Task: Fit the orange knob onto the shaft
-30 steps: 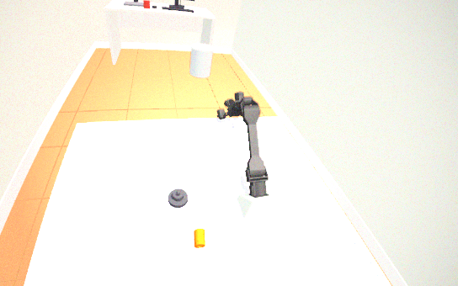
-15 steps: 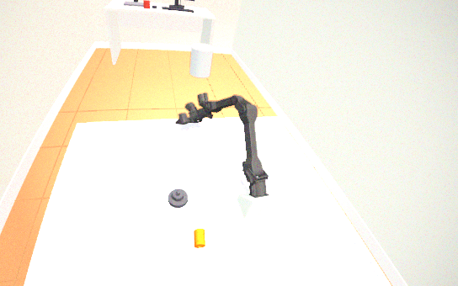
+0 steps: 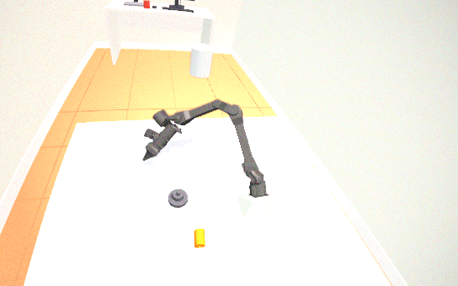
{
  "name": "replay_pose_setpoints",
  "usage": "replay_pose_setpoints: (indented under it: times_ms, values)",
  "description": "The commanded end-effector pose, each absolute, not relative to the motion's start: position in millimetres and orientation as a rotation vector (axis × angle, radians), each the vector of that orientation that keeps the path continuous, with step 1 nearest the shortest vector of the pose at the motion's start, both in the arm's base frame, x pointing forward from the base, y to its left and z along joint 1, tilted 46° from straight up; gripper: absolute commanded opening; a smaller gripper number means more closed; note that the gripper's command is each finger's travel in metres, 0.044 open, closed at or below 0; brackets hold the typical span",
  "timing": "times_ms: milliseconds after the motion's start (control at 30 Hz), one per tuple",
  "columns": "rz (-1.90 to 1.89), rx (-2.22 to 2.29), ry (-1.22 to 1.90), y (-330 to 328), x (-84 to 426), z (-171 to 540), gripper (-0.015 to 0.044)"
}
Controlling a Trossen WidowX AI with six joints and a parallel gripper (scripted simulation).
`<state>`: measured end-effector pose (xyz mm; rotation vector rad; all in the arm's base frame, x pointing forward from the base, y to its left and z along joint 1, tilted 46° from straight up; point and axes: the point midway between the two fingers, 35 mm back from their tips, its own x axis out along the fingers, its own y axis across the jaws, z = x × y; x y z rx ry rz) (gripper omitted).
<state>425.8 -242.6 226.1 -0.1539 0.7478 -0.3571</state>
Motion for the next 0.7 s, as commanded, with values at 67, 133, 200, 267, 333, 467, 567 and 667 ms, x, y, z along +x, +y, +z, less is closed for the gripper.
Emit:
replay_pose_setpoints:
  times_ms: [67, 133, 200, 267, 333, 467, 567, 667]
  values:
    - [-0.205, -0.232, 1.030, -166, 445, 141, 0.0440]
    - [-0.146, -0.284, 1.138, -134, 444, 112, 0.0440]
    - [-0.086, -0.352, 1.246, -102, 440, 85, 0.0440]
    - [-0.024, -0.439, 1.355, -70, 431, 59, 0.0440]
    - [0.041, -0.543, 1.460, -39, 418, 35, 0.0440]
    - [0.176, -0.812, 1.655, 19, 382, -8, 0.0440]
    - [0.267, -1.063, 1.773, 54, 349, -33, 0.0440]
    - [0.341, -1.337, 1.853, 81, 317, -49, 0.0440]
